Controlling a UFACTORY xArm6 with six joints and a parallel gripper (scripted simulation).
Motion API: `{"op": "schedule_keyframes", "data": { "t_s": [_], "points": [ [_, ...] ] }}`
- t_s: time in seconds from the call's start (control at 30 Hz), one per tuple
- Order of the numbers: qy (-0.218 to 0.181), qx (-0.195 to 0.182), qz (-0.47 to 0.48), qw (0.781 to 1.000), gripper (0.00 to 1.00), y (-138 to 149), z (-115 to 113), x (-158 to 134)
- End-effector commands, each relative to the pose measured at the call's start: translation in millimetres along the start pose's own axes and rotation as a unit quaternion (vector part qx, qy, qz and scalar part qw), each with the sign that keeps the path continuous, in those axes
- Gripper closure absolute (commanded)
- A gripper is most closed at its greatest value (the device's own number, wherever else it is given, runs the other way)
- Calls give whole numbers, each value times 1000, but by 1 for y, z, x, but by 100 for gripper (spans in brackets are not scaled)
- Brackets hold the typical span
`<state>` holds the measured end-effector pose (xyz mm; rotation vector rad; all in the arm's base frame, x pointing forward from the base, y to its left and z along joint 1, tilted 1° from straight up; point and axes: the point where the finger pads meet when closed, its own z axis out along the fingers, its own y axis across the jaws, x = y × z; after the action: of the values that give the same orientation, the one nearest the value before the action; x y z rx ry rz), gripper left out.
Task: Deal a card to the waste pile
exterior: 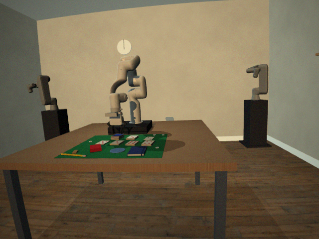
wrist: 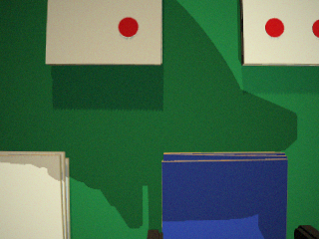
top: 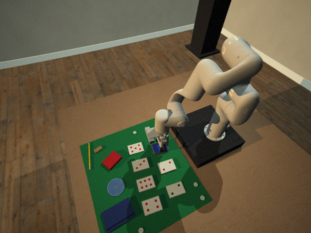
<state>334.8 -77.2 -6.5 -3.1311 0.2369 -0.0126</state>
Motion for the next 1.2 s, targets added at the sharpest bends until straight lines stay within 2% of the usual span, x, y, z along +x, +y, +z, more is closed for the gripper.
{"op": "schedule_keyframes", "data": {
  "t_s": [0.0,0.2,0.23,1.17],
  "points": [
    [2,0,0,1000,27,0,-1,1],
    [2,0,0,1000,27,0,-1,1],
    [2,0,0,1000,13,0,-1,1],
    [2,0,0,1000,13,0,0,2]
  ]
}}
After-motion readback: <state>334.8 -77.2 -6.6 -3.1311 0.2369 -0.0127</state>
